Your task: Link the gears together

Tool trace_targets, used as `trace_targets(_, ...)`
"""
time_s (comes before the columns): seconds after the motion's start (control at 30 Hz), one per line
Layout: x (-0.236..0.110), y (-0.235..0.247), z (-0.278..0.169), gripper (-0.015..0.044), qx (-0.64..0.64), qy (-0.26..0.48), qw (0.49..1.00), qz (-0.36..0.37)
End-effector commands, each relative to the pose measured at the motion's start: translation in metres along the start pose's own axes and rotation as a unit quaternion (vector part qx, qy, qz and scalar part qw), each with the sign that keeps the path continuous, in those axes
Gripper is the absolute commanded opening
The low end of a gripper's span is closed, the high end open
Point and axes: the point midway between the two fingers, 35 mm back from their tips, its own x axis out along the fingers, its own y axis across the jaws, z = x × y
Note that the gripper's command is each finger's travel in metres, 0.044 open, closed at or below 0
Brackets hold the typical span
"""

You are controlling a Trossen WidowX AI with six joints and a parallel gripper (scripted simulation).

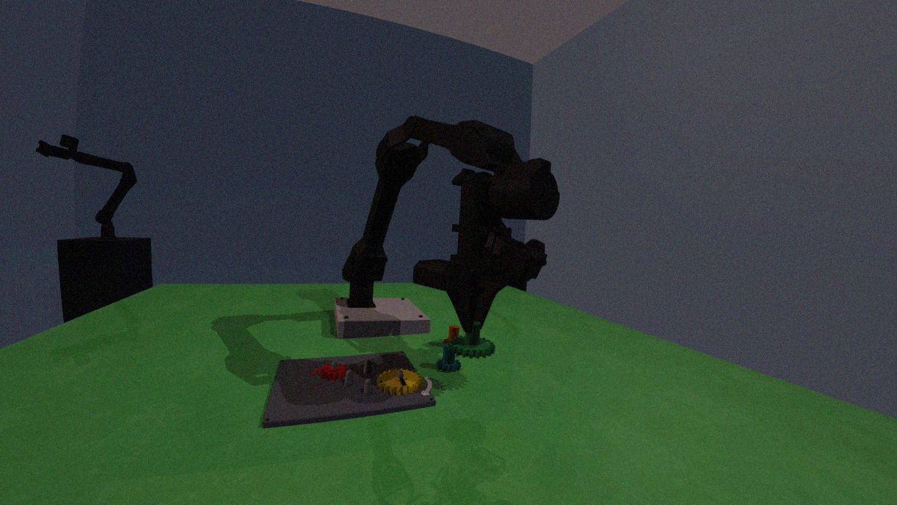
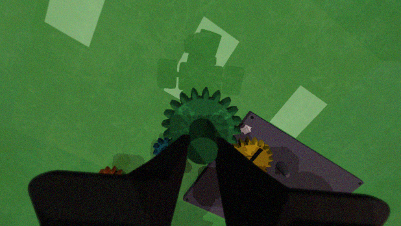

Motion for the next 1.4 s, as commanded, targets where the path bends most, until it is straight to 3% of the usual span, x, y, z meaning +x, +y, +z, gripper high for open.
trace_targets(0.0, -0.009, 0.000, 0.001, 0.0000, -0.002, -0.002, 1.000, 0.000)
trace_targets(1.1, -0.076, 0.003, -0.006, 0.0000, -0.002, -0.002, 1.000, 0.000)
trace_targets(1.37, -0.074, -0.002, -0.010, 0.0000, -0.002, -0.001, 1.000, 0.000)
